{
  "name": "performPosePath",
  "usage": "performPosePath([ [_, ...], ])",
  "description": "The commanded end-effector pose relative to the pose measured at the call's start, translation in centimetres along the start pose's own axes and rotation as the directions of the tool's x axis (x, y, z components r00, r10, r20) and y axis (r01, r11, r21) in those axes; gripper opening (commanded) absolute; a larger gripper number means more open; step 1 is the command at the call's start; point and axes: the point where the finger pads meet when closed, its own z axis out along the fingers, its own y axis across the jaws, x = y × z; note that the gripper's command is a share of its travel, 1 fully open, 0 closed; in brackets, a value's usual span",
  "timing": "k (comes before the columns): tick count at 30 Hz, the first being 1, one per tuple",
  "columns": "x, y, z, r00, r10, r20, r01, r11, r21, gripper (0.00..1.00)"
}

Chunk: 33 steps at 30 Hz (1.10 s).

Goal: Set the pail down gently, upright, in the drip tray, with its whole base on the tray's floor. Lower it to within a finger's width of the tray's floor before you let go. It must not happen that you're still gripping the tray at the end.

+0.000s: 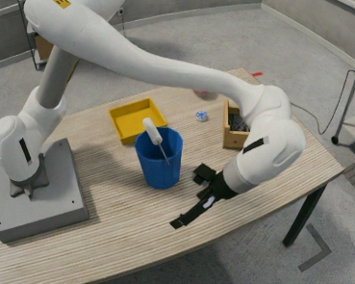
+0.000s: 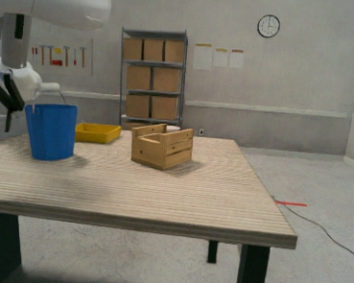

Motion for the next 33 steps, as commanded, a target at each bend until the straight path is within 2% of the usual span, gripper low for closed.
performPosePath([
  [1,0.0,0.0,-0.1,1.000,0.000,0.002,0.000,1.000,-0.001,1.00],
  [20,0.1,0.0,-0.3,1.000,0.007,0.005,-0.007,1.000,0.001,1.00],
  [26,0.7,0.1,-2.7,0.997,0.061,0.041,-0.062,0.998,0.018,1.00],
  [32,2.5,0.3,-8.1,0.969,0.205,0.136,-0.211,0.977,0.031,1.00],
  [33,2.5,0.3,-8.1,0.969,0.205,0.136,-0.211,0.977,0.031,1.00],
])
